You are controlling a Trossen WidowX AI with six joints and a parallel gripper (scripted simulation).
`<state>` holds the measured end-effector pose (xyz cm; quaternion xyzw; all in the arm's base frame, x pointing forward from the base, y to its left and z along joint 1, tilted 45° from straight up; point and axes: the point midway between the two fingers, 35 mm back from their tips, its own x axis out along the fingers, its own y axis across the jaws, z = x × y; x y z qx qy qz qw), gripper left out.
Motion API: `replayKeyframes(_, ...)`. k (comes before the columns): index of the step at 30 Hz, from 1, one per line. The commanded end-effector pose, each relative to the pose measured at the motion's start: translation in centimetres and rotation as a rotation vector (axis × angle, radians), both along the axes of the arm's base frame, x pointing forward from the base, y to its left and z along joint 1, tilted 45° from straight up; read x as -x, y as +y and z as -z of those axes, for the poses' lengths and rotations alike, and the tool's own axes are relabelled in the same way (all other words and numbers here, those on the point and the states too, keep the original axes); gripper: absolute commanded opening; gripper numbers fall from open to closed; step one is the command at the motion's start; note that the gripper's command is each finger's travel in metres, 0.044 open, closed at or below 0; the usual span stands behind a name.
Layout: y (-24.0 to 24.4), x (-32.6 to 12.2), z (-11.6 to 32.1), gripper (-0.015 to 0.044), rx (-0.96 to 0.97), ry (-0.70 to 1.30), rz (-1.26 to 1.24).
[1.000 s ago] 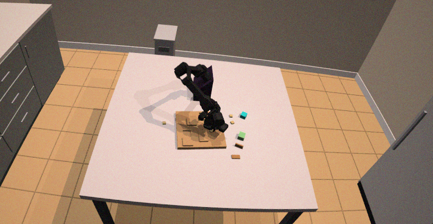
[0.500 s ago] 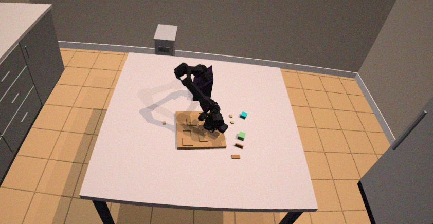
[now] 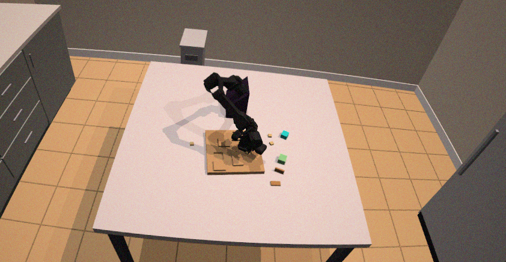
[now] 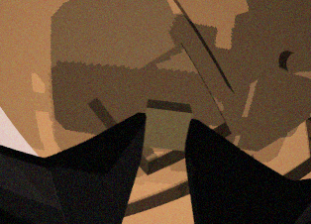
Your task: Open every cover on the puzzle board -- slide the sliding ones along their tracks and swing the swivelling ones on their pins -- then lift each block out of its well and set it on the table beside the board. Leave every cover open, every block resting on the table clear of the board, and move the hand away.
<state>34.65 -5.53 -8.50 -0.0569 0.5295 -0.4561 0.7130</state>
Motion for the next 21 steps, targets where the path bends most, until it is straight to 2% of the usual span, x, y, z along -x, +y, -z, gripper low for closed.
replayKeyframes(1, 0.6, -0.3, -0.5, 0.0080, -0.004, -0.012, -0.002)
replayKeyframes(21, 2.5, -0.1, -2.4, 0.0080, -0.002, -0.009, -0.005)
